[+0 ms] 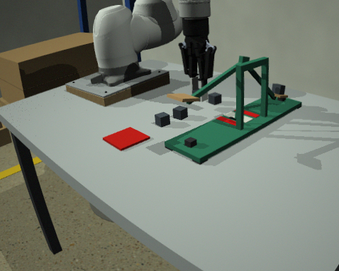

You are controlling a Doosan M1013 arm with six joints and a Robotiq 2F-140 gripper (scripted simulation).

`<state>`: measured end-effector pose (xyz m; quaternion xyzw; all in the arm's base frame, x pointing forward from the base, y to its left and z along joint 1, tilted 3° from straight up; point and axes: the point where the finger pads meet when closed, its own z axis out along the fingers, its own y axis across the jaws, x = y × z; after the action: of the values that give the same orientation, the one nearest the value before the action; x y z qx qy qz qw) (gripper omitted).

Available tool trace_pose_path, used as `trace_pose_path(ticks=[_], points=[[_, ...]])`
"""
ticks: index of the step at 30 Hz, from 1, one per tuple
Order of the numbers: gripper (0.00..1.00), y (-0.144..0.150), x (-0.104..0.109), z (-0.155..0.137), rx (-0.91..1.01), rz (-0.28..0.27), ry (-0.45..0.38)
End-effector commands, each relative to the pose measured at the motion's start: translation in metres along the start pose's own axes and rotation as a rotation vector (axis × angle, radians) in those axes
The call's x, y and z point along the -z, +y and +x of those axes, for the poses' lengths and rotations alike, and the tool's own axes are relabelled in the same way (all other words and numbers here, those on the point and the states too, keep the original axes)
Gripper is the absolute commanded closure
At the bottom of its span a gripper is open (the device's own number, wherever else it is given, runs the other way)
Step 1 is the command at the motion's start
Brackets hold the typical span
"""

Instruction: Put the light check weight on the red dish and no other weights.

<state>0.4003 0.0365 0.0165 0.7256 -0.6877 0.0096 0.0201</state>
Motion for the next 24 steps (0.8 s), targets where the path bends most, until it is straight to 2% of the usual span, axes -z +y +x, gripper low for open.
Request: trace_pose_path(ticks=[1, 10, 24], points=[[0.76, 0.000, -0.009, 0.000, 0.000, 0.000, 0.000], [0.76, -0.001, -0.026, 0.000, 0.000, 0.000, 0.000], [0.76, -0.001, -0.027, 0.000, 0.000, 0.000, 0.000]])
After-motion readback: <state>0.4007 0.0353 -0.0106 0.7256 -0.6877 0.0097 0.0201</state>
